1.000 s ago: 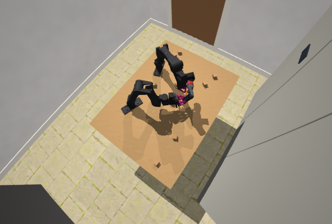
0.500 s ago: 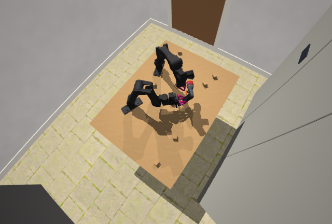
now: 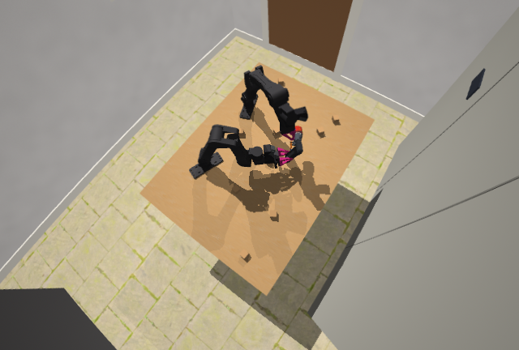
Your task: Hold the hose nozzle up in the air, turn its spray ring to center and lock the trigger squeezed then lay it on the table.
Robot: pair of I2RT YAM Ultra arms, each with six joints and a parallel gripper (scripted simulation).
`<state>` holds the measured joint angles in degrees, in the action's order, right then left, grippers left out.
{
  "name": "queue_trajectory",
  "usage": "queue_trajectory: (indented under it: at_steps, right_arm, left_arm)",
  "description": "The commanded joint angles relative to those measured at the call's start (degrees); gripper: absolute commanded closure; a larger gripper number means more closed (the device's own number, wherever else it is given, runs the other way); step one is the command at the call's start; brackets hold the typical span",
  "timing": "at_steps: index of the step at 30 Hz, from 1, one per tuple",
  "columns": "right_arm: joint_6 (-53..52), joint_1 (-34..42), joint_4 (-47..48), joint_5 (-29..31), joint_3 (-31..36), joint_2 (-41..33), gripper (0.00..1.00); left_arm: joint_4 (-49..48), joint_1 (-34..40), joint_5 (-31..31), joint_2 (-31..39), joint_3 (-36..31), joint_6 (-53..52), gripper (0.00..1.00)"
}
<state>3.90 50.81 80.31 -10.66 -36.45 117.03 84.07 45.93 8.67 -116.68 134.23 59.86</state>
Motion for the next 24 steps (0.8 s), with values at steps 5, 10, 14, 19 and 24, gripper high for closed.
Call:
queue_trajectory:
  at_steps: [5, 10, 14, 19, 24]
  right_arm:
    - [-0.68, 0.28, 4.64, -0.41, -1.08, -2.27, 0.64]
    - [-0.68, 0.28, 4.64, -0.41, -1.08, -2.27, 0.64]
    - [-0.68, 0.28, 4.64, -0.41, -1.08, -2.27, 0.64]
    - [-0.68, 0.28, 4.66, -0.41, -1.08, -2.27, 0.64]
    - [-0.68, 0.28, 4.66, -0.41, -1.08, -2.27, 0.64]
  left_arm:
    - [-11.52, -4.93, -0.61, 7.98, -6.99, -9.57, 0.63]
    - [-19.17, -9.32, -1.19, 13.37, -13.96, -15.27, 0.63]
    - [-23.97, -11.97, -1.61, 16.69, -18.33, -18.72, 0.63]
    - [-31.57, -15.58, -2.99, 21.47, -25.27, -23.40, 0.63]
    - [-39.30, -19.79, -3.35, 27.14, -32.54, -29.06, 0.63]
